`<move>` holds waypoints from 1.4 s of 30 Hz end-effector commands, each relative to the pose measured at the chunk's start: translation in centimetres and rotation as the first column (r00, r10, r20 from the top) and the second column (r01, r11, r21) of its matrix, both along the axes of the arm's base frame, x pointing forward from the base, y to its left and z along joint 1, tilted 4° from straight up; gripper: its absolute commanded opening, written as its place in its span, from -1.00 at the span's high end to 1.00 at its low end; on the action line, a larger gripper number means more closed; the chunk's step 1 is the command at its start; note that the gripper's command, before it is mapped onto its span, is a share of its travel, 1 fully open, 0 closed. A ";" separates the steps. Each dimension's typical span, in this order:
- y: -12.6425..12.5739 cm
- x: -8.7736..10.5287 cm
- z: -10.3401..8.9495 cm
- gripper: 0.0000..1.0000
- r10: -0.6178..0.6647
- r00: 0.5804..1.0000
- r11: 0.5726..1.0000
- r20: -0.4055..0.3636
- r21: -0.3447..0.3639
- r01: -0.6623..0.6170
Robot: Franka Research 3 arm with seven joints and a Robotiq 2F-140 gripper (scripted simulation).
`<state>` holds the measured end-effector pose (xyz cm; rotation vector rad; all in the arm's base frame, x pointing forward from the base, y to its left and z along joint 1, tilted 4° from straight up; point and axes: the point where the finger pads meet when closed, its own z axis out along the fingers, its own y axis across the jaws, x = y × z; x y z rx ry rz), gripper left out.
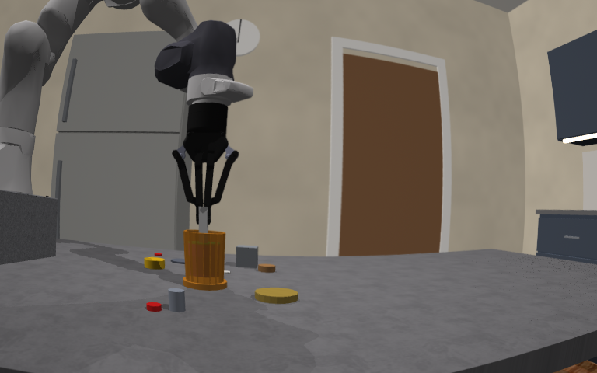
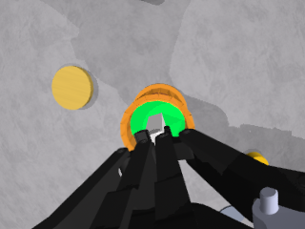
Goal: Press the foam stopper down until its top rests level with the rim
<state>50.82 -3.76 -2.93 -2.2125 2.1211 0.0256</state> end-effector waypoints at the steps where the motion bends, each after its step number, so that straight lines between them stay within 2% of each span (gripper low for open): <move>1: 0.2 -1.1 -0.9 1.00 0.009 1.000 1.000 -0.024 0.000 -0.009; 24: 0.2 -1.1 -0.7 1.00 0.009 1.000 1.000 -0.024 0.000 -0.009; 42: -0.1 -0.5 2.9 1.00 0.009 1.000 1.000 -0.024 0.000 -0.009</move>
